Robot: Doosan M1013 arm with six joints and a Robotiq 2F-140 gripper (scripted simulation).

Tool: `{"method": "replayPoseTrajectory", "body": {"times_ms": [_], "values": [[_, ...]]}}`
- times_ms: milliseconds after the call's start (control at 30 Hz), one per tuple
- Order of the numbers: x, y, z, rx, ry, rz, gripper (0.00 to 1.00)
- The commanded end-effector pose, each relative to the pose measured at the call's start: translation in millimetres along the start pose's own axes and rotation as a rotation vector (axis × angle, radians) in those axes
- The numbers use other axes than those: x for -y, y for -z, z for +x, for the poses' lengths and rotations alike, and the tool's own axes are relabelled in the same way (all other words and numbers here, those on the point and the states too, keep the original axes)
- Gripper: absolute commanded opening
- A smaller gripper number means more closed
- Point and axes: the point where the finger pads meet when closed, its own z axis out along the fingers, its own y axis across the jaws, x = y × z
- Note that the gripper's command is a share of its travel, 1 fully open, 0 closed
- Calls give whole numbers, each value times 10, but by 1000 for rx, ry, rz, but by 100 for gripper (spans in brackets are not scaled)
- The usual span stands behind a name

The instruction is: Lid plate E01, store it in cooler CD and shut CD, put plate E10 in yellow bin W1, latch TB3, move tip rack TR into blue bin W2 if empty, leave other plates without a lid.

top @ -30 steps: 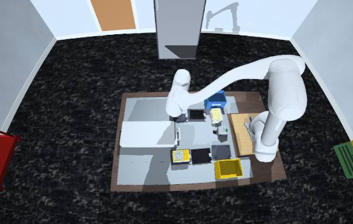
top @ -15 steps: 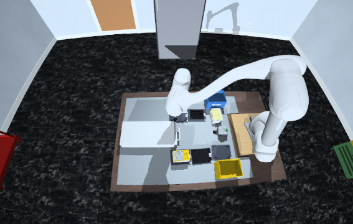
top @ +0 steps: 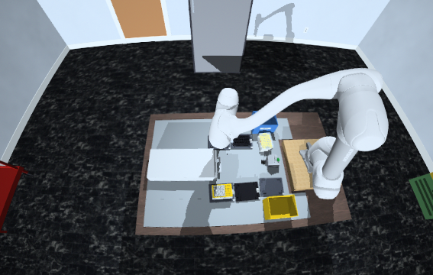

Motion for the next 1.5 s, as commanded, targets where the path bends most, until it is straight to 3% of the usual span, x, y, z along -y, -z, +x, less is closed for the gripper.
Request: {"method": "replayPoseTrajectory", "body": {"times_ms": [0, 1467], "values": [[59, 2, -42, 0, 0, 0, 0], [885, 2, -629, 0, 0, 0, 0]]}}
